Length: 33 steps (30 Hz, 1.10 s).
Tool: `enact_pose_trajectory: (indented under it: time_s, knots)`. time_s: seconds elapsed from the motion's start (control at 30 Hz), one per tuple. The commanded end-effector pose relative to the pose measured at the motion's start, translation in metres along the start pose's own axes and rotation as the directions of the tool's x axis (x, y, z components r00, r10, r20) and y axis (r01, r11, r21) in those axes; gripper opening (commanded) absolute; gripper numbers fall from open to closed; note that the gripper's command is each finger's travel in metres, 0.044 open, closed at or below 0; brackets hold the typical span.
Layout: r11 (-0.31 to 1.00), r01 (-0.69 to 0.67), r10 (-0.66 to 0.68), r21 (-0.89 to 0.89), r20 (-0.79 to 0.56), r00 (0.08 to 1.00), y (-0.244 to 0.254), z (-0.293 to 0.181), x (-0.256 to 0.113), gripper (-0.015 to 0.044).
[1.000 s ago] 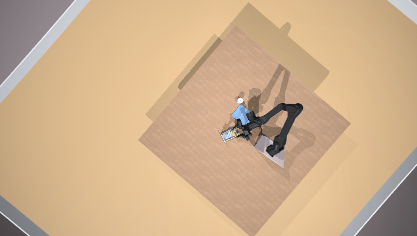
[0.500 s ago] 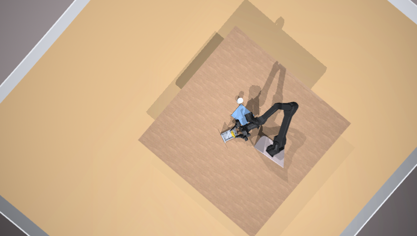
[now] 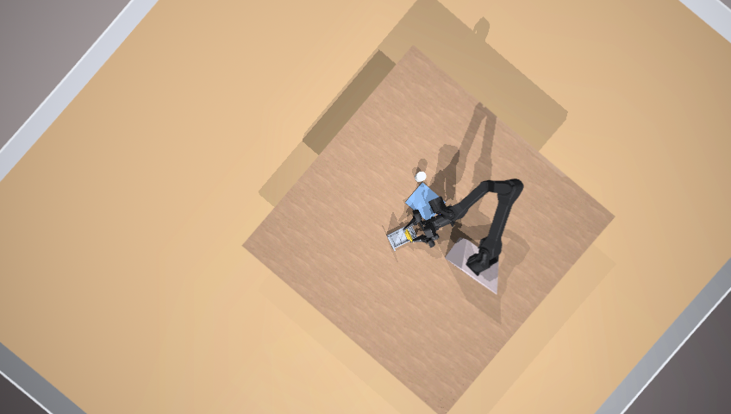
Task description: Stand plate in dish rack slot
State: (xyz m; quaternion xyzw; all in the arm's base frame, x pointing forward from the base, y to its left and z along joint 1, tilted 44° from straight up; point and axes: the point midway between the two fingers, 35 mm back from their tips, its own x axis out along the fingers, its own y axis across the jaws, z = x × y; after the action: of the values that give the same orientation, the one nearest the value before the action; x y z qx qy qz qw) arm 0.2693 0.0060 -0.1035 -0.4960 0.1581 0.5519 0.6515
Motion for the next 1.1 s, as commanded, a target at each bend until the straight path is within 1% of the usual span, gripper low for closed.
enact_pose_trajectory:
  time_s: [0.0, 0.3, 0.5, 0.63, 0.73, 0.97, 1.07]
  knots:
    - [1.000, 0.000, 0.000, 0.000, 0.000, 1.000, 0.000, 0.000, 0.000, 0.0157]
    - [1.000, 0.000, 0.000, 0.000, 0.000, 1.000, 0.000, 0.000, 0.000, 0.0394]
    - [1.000, -0.001, 0.001, 0.001, 0.000, 1.000, 0.000, 0.001, 0.000, 0.0400]
    - [1.000, -0.015, 0.015, 0.022, 0.002, 1.000, -0.005, 0.015, -0.001, 0.0400]
    - [1.000, -0.015, 0.015, 0.017, -0.001, 1.000, -0.016, 0.035, -0.006, 0.0400]
    - [1.000, 0.003, -0.003, 0.005, 0.010, 1.000, -0.037, 0.104, -0.023, 0.0400]
    - [1.000, 0.006, -0.006, 0.004, 0.013, 1.000, -0.038, 0.111, -0.024, 0.0400]
